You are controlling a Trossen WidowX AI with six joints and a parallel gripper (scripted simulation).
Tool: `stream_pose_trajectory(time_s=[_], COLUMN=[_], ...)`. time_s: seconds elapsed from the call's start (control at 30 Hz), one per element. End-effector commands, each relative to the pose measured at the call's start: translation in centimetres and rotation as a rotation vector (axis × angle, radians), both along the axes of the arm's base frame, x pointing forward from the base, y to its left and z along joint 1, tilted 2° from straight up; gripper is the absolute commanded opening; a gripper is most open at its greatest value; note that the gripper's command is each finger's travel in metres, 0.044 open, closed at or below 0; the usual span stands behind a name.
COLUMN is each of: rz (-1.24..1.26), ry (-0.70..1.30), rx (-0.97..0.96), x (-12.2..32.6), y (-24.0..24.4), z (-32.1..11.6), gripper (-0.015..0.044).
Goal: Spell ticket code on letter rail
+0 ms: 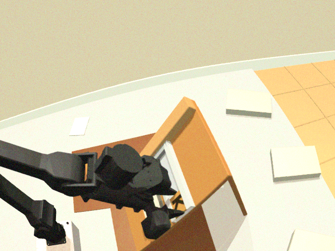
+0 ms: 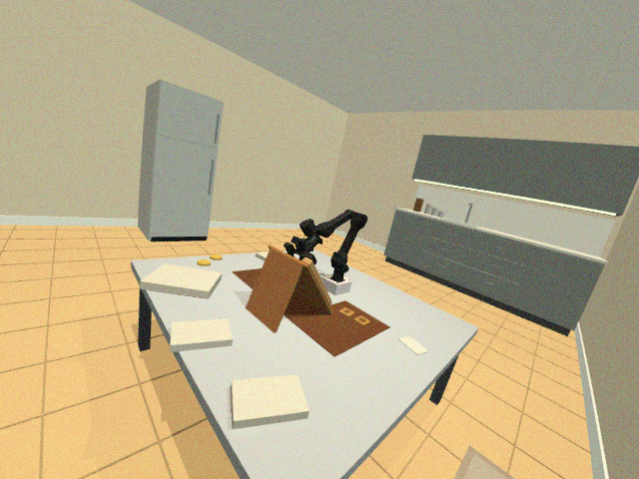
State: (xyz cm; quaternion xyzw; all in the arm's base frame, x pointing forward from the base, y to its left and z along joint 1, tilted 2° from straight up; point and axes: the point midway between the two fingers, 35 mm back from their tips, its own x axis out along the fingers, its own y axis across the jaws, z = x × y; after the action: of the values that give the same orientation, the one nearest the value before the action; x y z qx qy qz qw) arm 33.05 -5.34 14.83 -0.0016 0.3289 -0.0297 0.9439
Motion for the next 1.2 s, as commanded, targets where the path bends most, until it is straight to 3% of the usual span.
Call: stream_pose_trajectory(time_s=[0.0,1.17], rz=[-0.002,-0.002], ry=[0.001,0.0], rx=[0.002,0.004], x=[-0.1,0.0], y=[0.3,2.1], z=[-0.1,-0.1], gripper=[0.0,0.0])
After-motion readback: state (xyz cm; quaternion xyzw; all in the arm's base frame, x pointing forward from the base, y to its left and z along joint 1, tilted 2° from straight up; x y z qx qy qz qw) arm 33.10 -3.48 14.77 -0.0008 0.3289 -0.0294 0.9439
